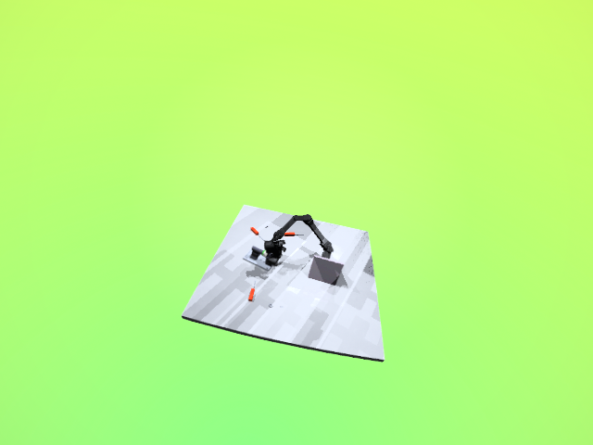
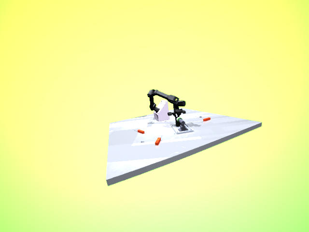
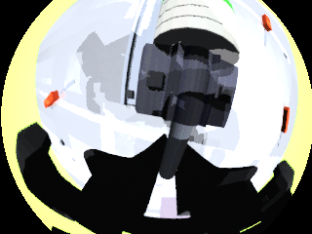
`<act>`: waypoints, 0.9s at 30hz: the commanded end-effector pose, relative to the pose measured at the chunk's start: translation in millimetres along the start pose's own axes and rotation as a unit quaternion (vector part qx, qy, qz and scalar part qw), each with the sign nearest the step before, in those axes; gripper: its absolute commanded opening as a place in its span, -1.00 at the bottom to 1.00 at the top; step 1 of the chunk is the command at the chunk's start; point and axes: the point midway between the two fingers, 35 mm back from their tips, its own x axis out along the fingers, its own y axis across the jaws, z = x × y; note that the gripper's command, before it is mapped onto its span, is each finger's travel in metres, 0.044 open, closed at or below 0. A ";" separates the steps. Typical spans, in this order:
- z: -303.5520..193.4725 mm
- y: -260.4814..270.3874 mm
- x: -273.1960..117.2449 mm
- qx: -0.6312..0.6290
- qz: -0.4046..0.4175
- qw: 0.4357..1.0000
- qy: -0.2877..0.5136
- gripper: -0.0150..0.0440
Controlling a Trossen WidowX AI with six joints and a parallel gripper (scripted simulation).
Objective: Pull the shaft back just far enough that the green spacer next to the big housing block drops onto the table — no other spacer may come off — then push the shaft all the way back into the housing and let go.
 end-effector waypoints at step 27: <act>-3.5 0.8 -0.2 0.000 0.001 1.000 0.001 -0.49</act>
